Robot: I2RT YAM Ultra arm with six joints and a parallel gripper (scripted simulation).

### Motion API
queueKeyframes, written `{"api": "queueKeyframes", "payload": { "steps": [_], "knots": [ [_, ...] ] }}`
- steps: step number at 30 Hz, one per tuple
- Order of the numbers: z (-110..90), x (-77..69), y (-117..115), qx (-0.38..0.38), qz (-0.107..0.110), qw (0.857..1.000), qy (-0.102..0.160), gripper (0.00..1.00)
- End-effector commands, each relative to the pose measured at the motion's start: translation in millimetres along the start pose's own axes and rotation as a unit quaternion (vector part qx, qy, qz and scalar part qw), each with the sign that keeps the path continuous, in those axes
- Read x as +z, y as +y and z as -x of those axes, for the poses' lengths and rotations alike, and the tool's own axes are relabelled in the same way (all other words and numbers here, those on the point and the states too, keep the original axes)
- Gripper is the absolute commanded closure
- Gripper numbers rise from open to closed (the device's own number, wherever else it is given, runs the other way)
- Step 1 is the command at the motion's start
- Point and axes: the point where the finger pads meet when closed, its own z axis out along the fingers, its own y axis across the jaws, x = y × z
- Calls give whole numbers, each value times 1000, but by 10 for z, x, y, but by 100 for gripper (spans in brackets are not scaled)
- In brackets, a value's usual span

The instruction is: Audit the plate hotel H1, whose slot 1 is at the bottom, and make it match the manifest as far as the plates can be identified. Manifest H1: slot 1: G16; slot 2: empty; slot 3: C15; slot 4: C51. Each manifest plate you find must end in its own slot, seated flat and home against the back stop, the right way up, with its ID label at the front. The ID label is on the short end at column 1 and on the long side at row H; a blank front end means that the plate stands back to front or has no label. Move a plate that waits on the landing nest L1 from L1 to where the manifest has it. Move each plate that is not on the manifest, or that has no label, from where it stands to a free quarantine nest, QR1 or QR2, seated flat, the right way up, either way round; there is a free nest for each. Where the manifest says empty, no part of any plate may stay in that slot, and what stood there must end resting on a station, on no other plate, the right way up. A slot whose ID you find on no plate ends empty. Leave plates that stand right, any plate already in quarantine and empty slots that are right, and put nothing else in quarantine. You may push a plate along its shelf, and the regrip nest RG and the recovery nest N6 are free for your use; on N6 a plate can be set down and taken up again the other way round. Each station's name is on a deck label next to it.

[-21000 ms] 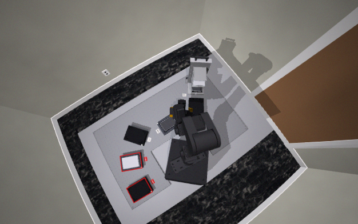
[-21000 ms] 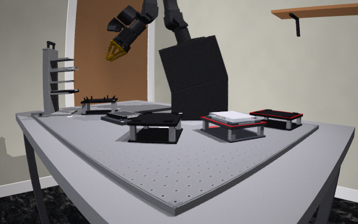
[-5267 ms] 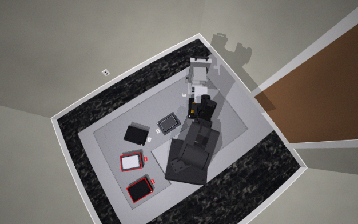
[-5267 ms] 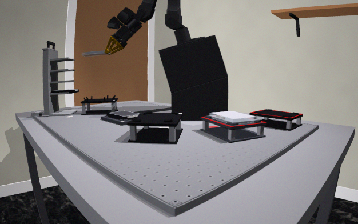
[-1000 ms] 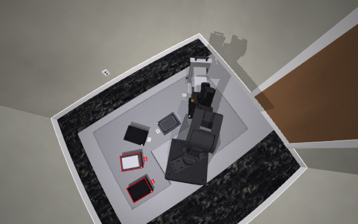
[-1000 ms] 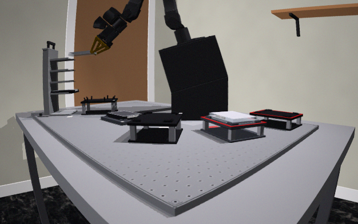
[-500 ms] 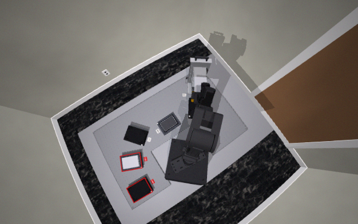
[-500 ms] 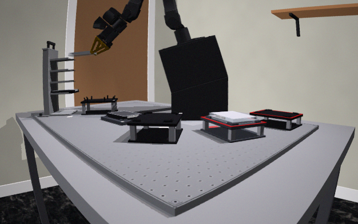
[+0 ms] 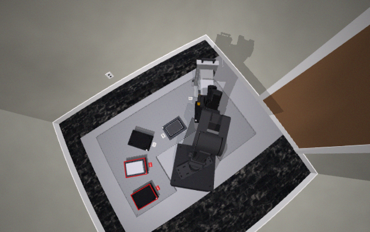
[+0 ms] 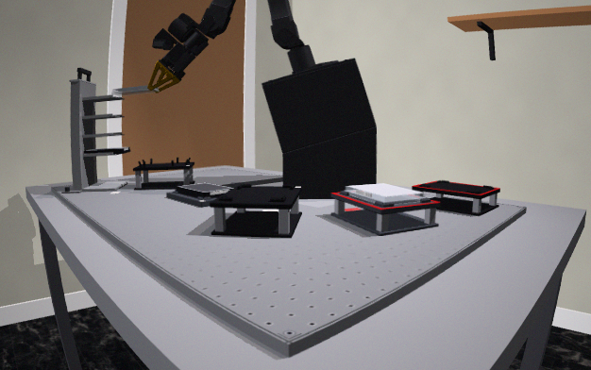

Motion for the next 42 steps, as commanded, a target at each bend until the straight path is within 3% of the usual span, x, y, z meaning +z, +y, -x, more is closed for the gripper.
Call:
{"api": "queueKeyframes", "payload": {
  "steps": [1, 42],
  "knots": [
    [116, -1, -15, -3, -2, 1000, -14, 14],
    [254, 202, -15, -3, -2, 1000, -14, 14]
  ]
}}
